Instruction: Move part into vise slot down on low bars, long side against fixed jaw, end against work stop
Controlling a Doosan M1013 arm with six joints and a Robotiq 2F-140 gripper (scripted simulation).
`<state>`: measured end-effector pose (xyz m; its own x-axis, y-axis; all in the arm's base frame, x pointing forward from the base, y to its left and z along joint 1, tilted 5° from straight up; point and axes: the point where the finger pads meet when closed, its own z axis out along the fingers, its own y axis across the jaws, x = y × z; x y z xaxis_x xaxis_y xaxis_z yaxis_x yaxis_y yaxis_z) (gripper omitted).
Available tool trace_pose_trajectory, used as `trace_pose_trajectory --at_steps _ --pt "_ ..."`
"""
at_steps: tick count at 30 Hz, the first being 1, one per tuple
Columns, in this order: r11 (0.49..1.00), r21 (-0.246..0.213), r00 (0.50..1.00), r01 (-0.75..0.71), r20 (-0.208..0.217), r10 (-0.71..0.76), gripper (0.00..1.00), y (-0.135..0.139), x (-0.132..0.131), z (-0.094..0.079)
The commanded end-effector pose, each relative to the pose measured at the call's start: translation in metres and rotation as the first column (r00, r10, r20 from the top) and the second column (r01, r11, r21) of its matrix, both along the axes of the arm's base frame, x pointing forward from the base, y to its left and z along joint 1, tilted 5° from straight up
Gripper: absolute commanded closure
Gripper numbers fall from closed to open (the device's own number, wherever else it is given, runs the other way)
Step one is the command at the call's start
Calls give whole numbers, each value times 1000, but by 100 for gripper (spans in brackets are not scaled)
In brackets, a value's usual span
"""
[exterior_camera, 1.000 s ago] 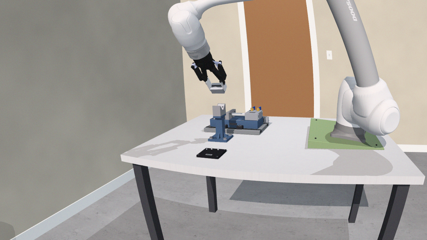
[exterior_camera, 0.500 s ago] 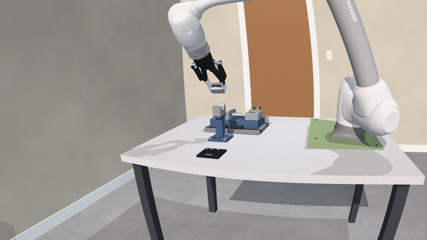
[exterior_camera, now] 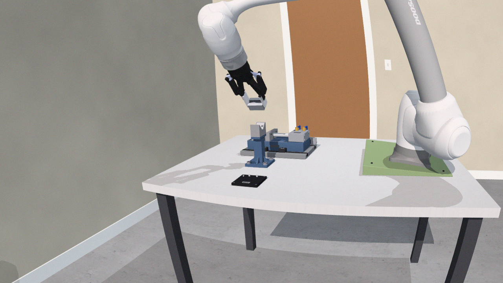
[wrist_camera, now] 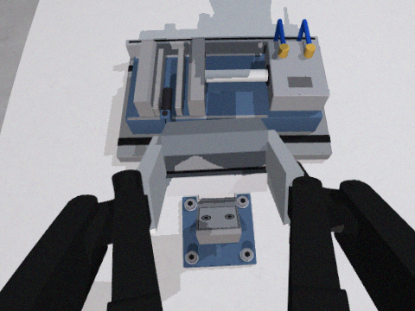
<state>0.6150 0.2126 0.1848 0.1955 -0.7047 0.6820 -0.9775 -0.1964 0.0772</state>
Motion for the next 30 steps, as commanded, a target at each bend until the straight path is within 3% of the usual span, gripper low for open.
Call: trace_pose_trajectory --at_steps 1,30 --pt "1000 0 1000 0 0 0 100 0 0 0" --pt "1000 0 1000 0 0 0 100 0 -1 -9"
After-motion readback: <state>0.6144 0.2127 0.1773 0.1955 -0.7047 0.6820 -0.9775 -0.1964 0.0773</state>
